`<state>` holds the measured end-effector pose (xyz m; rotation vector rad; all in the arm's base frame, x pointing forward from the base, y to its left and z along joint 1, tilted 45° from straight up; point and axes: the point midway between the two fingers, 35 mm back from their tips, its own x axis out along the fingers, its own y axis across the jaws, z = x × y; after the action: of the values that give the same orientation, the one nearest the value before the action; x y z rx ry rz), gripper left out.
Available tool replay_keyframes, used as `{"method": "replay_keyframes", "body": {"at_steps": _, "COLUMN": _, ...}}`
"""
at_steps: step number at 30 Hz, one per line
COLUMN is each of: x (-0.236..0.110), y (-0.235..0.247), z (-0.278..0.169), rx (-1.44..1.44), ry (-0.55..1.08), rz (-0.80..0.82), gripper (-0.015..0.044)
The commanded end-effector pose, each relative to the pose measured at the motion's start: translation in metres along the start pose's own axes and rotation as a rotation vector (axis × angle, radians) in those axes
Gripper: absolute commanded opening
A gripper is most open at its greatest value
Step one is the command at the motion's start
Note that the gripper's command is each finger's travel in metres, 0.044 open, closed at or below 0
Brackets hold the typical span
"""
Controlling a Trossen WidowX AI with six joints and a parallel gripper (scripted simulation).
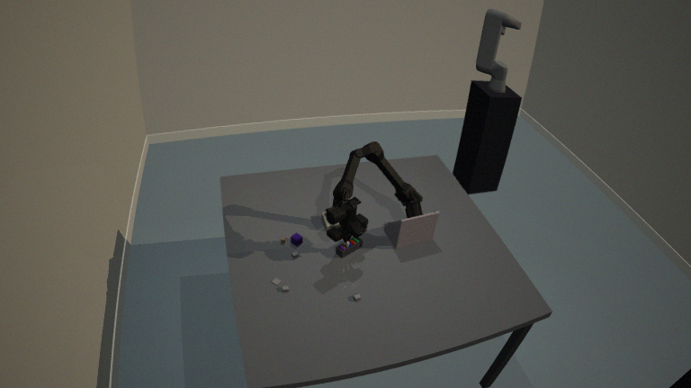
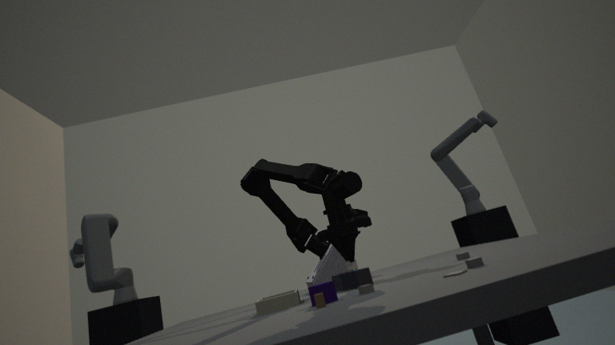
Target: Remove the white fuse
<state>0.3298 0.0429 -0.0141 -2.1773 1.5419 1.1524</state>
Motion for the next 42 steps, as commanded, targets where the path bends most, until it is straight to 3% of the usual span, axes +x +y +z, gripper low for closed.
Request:
{"method": "replay_keyframes", "body": {"at_steps": 1, "x": -0.003, "y": 0.000, "z": 0.000, "rx": 0.005, "ry": -0.004, "rz": 0.000, "gripper": 0.0000}}
{"method": "replay_keyframes", "body": {"at_steps": 35, "x": -0.033, "y": 0.000, "z": 0.000, "rx": 0.004, "ry": -0.004, "rz": 0.000, "gripper": 0.0000}}
{"method": "replay_keyframes", "body": {"at_steps": 42, "x": -0.034, "y": 0.011, "z": -0.037, "rx": 0.002, "ry": -0.015, "rz": -0.004, "gripper": 0.0000}}
